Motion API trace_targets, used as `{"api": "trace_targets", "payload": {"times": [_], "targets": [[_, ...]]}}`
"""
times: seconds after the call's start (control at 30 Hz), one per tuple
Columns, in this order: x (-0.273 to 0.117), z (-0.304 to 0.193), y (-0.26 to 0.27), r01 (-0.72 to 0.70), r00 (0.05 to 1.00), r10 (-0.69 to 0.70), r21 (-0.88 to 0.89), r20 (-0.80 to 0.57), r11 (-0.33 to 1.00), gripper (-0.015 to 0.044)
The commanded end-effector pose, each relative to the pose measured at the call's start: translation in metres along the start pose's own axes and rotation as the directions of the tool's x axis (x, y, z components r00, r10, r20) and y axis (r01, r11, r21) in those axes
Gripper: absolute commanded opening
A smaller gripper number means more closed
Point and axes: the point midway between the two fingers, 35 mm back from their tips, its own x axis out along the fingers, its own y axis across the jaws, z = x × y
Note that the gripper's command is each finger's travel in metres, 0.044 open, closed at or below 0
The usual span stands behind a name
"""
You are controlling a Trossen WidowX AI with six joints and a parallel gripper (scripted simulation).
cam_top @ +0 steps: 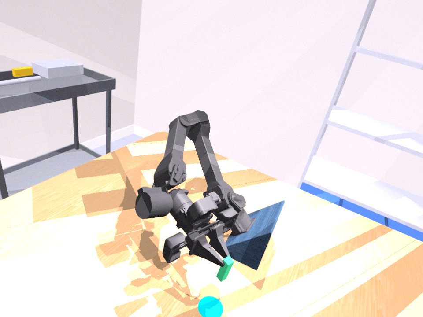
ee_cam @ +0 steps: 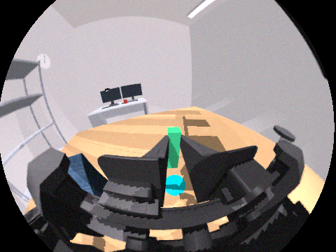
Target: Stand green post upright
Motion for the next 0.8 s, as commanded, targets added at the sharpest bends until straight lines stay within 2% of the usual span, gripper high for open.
{"api": "trace_targets", "payload": {"times": [0.0,0.77], "targets": [[-0.0022,0.0016,-0.0005,0.022,0.999,-0.021,-0.027,0.032,0.999,0.0023],[-0.0044,0.0025,-0.0011,0.046,0.997,-0.043,-0.052,0.061,0.998,0.0023]]}}
